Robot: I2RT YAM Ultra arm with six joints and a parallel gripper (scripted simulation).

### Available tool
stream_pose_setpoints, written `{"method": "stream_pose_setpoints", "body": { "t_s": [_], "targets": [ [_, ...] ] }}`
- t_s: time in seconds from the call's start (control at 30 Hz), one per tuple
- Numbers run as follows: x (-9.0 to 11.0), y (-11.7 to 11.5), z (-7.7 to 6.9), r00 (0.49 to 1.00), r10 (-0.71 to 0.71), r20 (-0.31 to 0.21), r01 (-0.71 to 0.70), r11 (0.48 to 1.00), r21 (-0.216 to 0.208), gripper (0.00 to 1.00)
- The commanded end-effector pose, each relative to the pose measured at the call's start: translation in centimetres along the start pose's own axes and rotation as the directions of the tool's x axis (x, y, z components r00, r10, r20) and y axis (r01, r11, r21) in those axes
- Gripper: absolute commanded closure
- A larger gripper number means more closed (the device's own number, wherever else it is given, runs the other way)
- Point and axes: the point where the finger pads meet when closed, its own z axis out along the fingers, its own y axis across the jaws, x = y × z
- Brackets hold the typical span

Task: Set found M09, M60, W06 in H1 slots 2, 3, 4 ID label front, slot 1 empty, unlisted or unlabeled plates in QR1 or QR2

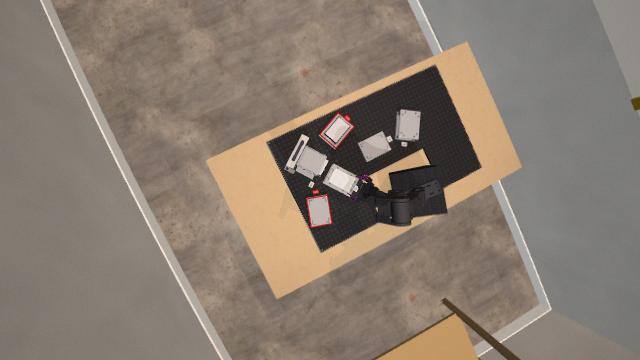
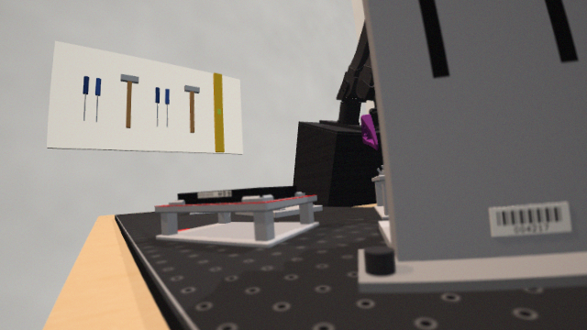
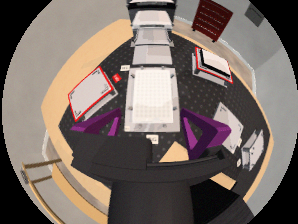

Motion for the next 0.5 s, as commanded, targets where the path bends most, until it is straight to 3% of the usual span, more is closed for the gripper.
{"method": "stream_pose_setpoints", "body": {
  "t_s": [0.0,0.47],
  "targets": [
    [0.0,-0.2,-0.3,1.000,-0.009,-0.021,0.009,1.000,0.013,0.00],
    [-1.3,-0.1,-1.8,1.000,-0.009,-0.021,0.009,1.000,0.013,0.00]
  ]
}}
